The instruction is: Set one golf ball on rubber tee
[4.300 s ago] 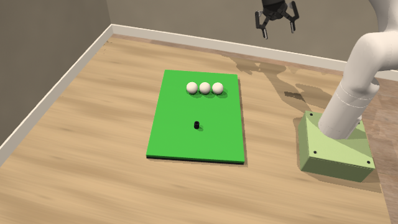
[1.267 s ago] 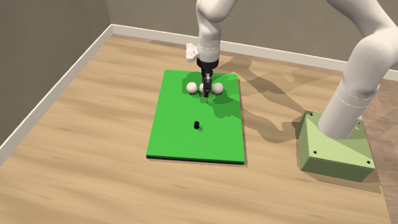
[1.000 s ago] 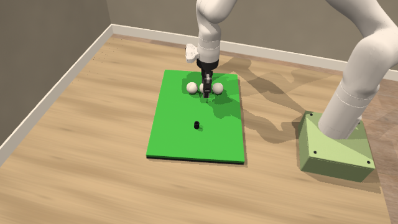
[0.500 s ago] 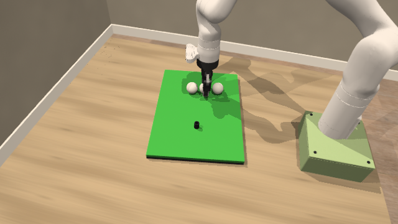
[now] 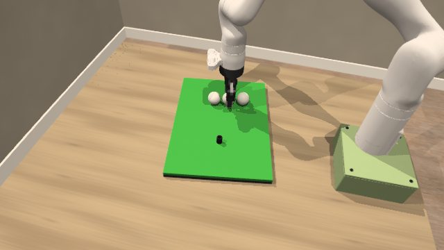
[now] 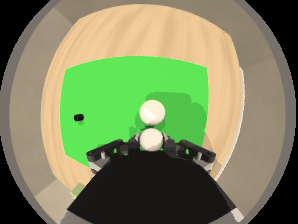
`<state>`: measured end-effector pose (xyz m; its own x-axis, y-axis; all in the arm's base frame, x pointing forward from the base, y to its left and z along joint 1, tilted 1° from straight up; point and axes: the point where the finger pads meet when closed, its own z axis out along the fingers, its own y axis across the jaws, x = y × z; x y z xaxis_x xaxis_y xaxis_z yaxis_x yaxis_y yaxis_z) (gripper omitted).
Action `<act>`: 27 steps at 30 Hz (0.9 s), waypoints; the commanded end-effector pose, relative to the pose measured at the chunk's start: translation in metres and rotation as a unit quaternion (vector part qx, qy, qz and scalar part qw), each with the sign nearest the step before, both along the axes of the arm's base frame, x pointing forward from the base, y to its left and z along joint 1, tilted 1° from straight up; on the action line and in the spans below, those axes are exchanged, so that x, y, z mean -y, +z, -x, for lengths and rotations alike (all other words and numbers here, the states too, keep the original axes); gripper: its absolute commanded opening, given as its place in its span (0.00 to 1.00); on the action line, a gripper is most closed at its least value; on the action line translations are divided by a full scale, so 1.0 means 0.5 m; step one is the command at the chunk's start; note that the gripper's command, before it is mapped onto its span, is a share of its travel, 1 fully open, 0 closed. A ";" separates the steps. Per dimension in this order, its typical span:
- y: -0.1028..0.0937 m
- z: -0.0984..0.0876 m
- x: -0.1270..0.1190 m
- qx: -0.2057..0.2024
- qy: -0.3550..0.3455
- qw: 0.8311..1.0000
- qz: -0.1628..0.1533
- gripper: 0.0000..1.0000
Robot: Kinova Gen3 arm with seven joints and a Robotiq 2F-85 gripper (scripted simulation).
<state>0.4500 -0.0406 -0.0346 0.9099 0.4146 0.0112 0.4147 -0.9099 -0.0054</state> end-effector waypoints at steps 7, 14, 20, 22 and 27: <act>0.005 -0.001 0.000 0.001 0.000 1.000 0.000 0.00; 0.089 0.001 0.000 0.001 -0.001 1.000 0.001 0.00; 0.178 0.002 0.000 0.001 0.000 1.000 0.000 0.00; 0.191 0.003 -0.001 0.001 0.000 1.000 0.000 0.00; 0.196 0.003 -0.001 0.001 0.000 1.000 0.000 0.00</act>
<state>0.4465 -0.0370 0.0592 0.9079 0.4191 0.0078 0.4192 -0.9078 -0.0123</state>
